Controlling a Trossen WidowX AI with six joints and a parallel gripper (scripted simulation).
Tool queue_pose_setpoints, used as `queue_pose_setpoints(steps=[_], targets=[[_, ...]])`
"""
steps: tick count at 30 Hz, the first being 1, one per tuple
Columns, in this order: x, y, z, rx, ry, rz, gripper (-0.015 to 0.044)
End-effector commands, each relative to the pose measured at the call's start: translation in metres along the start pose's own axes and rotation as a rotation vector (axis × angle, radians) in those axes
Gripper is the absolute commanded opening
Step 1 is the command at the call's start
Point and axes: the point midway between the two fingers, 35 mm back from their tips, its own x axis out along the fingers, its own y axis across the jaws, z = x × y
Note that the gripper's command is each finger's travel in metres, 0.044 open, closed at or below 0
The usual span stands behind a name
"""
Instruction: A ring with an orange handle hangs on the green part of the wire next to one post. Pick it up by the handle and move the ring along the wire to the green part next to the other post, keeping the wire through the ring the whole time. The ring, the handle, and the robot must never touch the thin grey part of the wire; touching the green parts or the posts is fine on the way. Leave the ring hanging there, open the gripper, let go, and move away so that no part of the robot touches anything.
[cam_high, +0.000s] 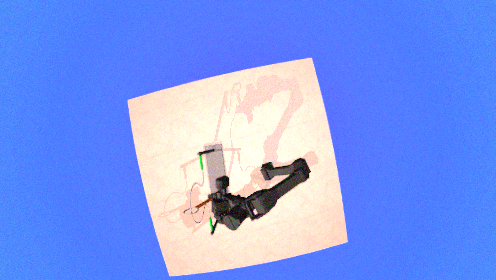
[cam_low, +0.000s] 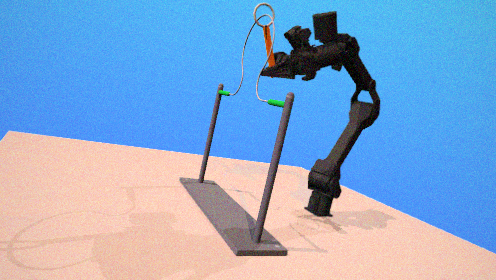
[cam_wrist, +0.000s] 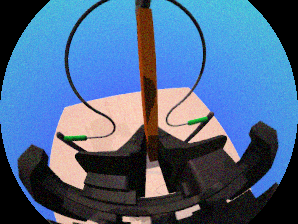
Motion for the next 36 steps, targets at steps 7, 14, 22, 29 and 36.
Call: queue_pose_setpoints(steps=[7,14,22,29,36], targets=[[0.001,-0.006,0.000,-0.116,-0.018,-0.066,-0.0150],[0.001,-0.009,0.001,-0.196,-0.029,-0.110,-0.0150],[0.001,-0.013,0.002,-0.288,-0.042,-0.160,-0.0150],[0.001,-0.017,0.003,-0.368,-0.053,-0.204,-0.0150],[0.000,-0.020,0.004,-0.448,-0.064,-0.248,-0.0150]])
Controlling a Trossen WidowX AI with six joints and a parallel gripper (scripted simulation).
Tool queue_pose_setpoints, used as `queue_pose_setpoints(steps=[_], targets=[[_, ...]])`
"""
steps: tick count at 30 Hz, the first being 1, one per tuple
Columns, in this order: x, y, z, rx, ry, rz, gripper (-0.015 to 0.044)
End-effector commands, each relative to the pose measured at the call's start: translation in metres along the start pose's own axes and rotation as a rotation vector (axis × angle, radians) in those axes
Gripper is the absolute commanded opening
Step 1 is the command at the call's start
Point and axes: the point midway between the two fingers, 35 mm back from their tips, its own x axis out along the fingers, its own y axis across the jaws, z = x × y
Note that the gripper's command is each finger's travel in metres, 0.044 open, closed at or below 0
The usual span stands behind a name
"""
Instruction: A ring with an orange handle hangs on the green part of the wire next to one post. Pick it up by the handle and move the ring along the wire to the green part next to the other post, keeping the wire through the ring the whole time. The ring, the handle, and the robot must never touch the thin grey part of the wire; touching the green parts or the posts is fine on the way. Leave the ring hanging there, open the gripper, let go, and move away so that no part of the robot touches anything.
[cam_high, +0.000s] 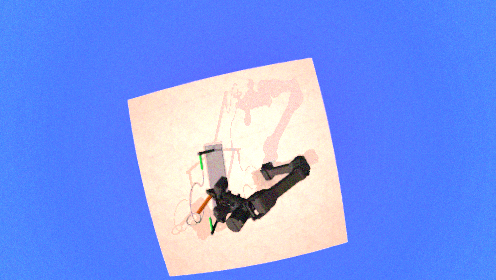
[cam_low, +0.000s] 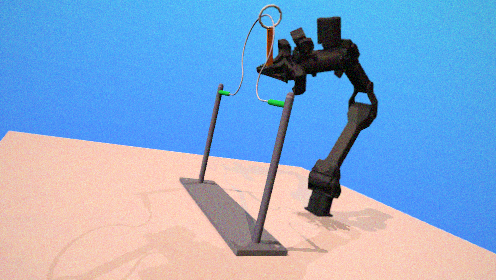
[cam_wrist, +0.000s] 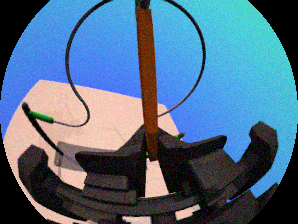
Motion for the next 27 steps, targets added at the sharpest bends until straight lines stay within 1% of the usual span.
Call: queue_pose_setpoints(steps=[1,27], targets=[[0.000,-0.003,-0.001,-0.048,-0.006,-0.029,-0.0150],[0.001,-0.016,0.002,-0.347,-0.046,-0.190,-0.0150]])
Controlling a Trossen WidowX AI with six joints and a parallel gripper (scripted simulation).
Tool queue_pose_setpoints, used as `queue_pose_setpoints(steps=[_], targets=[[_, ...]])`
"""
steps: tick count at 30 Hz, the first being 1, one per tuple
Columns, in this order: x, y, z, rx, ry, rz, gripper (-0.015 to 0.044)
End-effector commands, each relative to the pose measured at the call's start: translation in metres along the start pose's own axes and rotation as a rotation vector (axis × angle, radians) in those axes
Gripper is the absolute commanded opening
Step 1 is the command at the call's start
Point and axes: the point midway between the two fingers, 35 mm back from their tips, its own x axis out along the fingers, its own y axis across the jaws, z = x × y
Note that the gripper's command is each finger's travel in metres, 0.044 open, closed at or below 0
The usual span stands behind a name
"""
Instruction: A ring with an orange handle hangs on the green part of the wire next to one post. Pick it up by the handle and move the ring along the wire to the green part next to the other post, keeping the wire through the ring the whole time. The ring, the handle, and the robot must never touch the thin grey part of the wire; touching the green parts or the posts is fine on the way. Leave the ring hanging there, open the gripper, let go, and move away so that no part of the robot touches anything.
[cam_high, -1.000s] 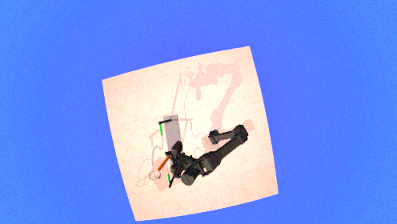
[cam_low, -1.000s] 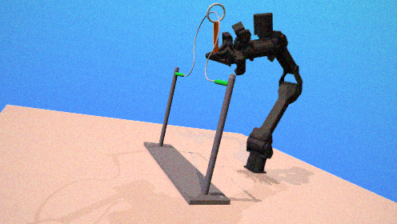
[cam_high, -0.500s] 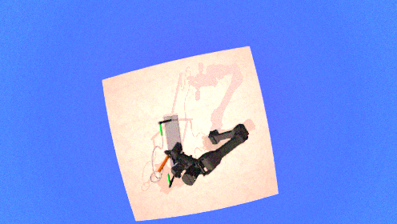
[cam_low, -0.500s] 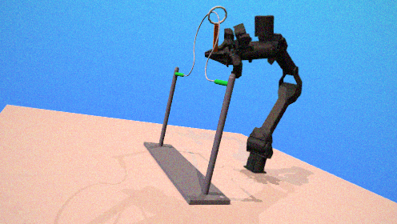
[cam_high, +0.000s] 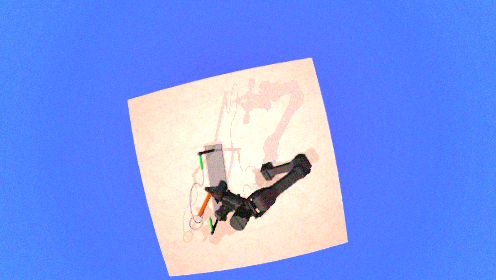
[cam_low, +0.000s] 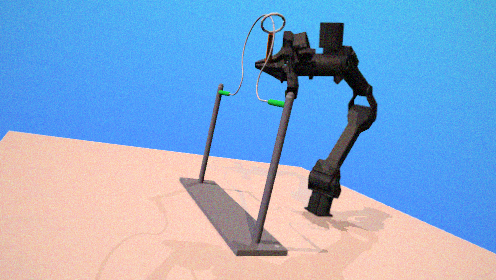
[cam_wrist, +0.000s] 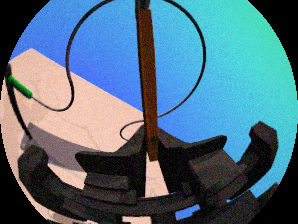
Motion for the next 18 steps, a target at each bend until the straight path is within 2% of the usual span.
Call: queue_pose_setpoints(steps=[1,18], targets=[[-0.0003,-0.0029,-0.0010,-0.046,-0.004,-0.029,-0.0150],[0.0002,-0.0114,0.0001,-0.234,-0.029,-0.129,-0.0150]])
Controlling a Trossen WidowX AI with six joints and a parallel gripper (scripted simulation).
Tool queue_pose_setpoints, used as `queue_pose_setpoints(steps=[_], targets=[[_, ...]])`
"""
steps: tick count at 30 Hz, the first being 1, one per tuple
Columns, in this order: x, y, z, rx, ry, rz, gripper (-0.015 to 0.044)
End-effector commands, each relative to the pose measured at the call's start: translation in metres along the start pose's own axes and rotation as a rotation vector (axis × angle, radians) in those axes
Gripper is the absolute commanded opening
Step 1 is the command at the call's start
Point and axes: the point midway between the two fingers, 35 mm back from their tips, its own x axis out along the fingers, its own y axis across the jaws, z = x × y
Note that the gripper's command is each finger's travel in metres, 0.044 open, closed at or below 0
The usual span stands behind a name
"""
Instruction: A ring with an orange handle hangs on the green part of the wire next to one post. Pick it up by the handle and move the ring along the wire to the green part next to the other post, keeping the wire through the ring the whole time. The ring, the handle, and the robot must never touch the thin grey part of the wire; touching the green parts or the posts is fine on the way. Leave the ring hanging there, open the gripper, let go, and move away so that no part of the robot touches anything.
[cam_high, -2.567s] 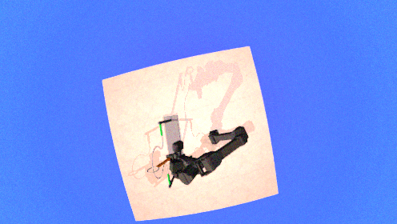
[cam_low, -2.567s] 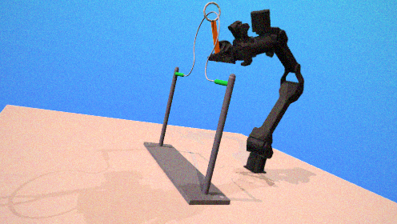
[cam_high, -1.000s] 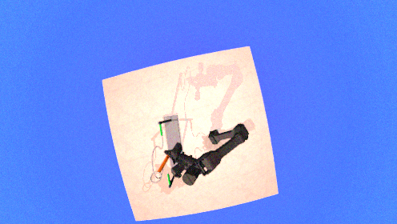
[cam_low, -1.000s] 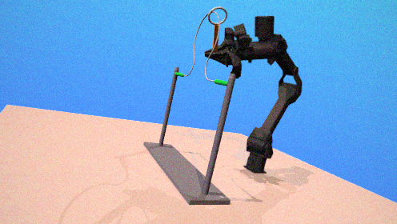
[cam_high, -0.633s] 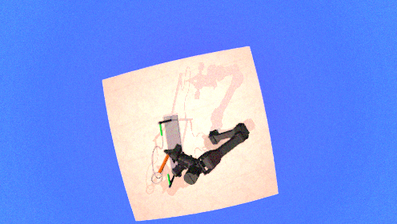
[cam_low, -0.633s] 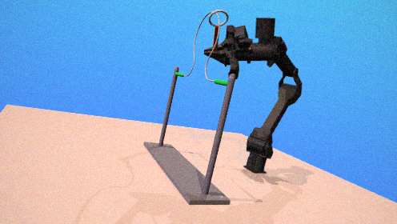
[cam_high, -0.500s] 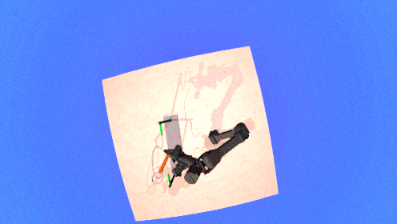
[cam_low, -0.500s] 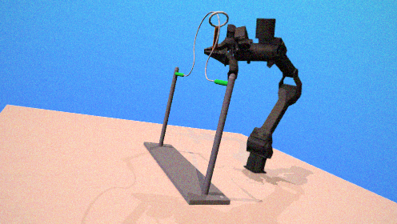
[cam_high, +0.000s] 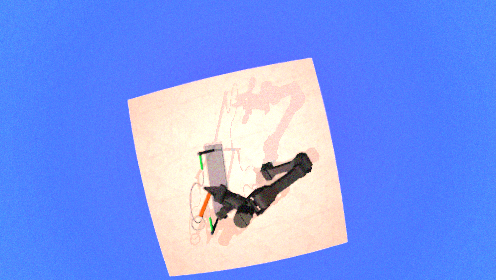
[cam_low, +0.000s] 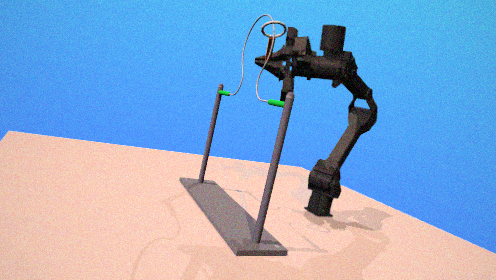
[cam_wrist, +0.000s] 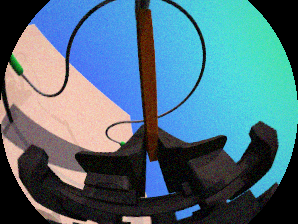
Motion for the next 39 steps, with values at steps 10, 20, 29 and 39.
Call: queue_pose_setpoints(steps=[10,20,29,39], targets=[[0.000,-0.007,-0.001,-0.147,-0.015,-0.082,-0.0150],[0.000,-0.013,0.000,-0.263,-0.030,-0.143,-0.0150],[0.000,-0.017,0.002,-0.367,-0.042,-0.197,-0.0150],[-0.001,-0.022,0.004,-0.483,-0.056,-0.258,-0.0150]])
